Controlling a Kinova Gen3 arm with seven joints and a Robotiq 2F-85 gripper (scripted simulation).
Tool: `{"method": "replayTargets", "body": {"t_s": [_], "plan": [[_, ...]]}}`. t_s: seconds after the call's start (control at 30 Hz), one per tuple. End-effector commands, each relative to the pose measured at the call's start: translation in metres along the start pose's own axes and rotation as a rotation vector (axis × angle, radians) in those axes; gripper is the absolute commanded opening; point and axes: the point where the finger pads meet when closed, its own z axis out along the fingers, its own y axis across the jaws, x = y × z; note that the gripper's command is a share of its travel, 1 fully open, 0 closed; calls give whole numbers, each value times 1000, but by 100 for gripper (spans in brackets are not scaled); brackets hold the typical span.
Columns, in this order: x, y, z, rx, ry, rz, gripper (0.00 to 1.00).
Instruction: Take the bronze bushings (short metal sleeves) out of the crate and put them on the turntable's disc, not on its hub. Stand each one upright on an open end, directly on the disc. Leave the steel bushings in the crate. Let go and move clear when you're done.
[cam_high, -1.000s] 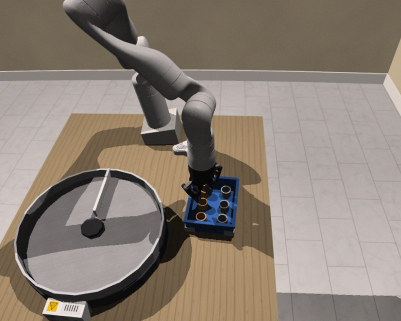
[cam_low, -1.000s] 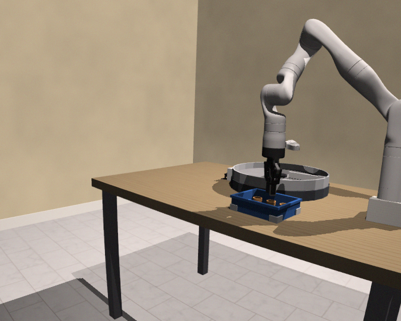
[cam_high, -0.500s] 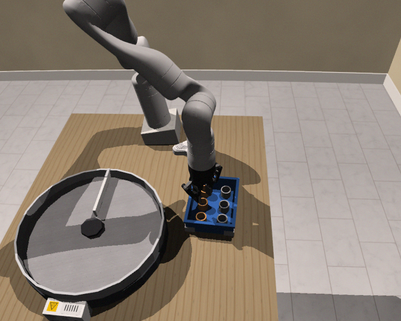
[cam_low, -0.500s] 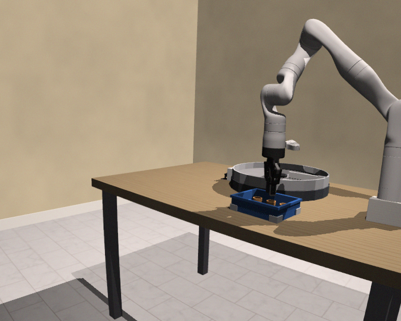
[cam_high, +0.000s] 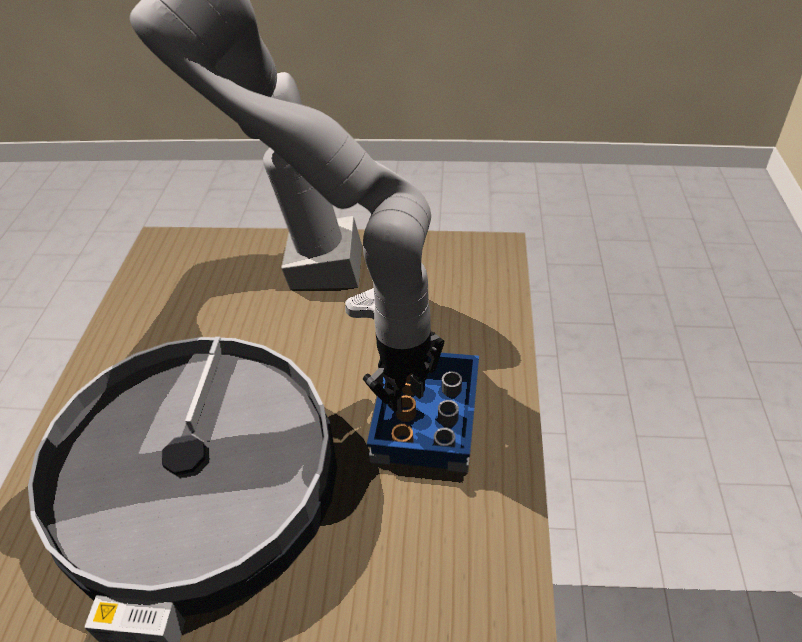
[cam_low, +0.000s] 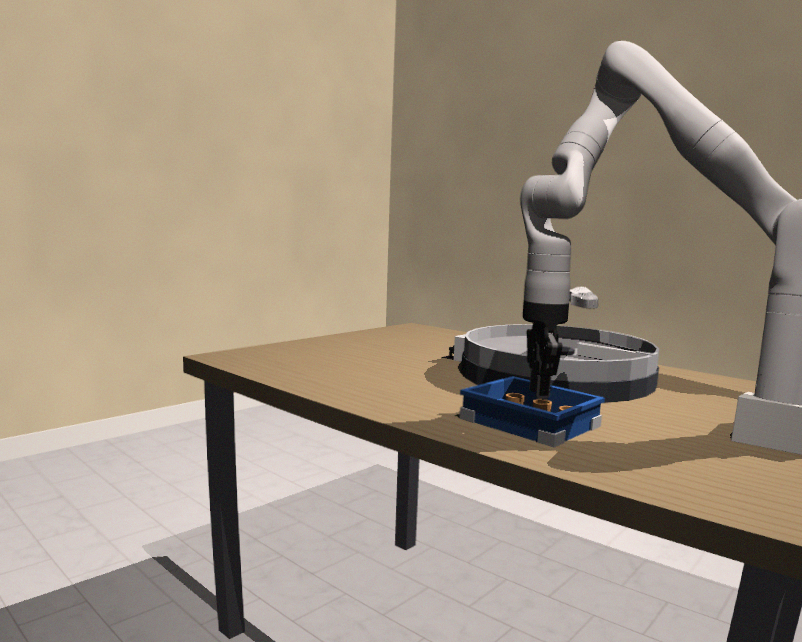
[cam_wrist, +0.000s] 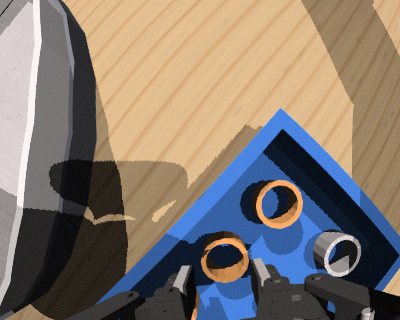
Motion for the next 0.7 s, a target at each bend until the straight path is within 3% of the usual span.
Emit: {"method": "replayTargets", "body": {"t_s": [0.0,0.67], "plan": [[1,2,5,-2,5,-3,39],[1,2,7,-2,5,-3,39]]}}
